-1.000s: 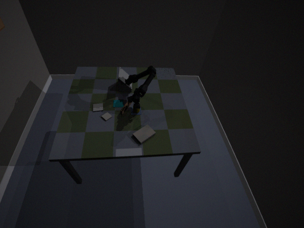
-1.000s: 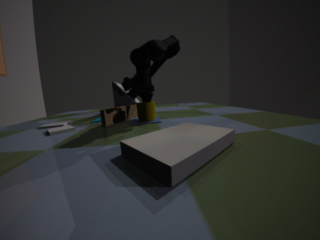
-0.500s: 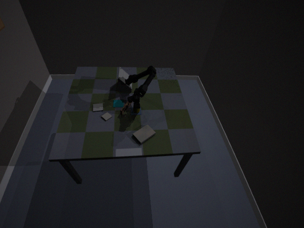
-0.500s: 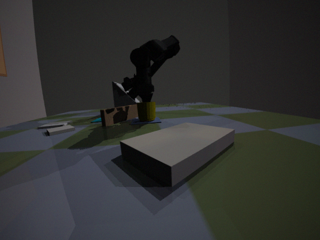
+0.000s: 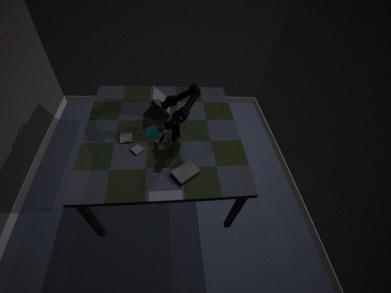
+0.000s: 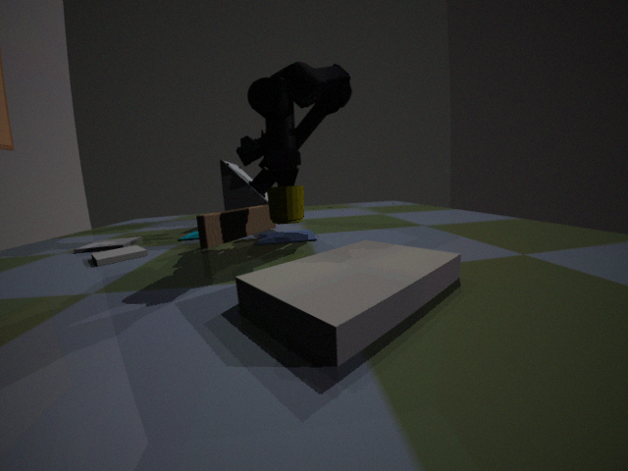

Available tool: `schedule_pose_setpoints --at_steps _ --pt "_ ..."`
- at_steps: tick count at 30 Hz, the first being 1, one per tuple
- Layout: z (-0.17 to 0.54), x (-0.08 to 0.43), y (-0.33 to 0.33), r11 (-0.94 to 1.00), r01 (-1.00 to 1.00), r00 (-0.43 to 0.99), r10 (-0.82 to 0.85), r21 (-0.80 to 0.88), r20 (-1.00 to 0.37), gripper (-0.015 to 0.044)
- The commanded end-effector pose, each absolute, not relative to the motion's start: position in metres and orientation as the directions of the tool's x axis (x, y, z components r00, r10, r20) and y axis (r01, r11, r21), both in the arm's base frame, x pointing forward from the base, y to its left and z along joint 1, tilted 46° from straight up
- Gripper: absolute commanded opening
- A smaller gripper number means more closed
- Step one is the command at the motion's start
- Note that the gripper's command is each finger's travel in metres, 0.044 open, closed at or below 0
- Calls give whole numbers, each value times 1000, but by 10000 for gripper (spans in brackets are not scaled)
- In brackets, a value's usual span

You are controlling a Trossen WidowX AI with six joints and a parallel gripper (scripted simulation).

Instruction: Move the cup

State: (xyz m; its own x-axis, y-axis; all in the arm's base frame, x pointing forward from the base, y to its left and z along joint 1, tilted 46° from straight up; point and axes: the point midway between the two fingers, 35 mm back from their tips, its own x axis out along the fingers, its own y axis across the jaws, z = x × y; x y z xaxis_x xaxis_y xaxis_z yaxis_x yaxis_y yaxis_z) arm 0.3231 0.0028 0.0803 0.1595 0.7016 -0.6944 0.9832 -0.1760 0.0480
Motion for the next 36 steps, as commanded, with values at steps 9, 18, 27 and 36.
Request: schedule_pose_setpoints --at_steps 9,18,27,36 --pt "109 318 -28 -179 982 165 698 54 -696 0" --pt "120 314 -37 -179 982 165 700 53 -694 0" --pt "117 315 -34 -182 982 165 703 49 -692 0" --pt "116 313 -35 -182 982 165 703 49 -692 0"
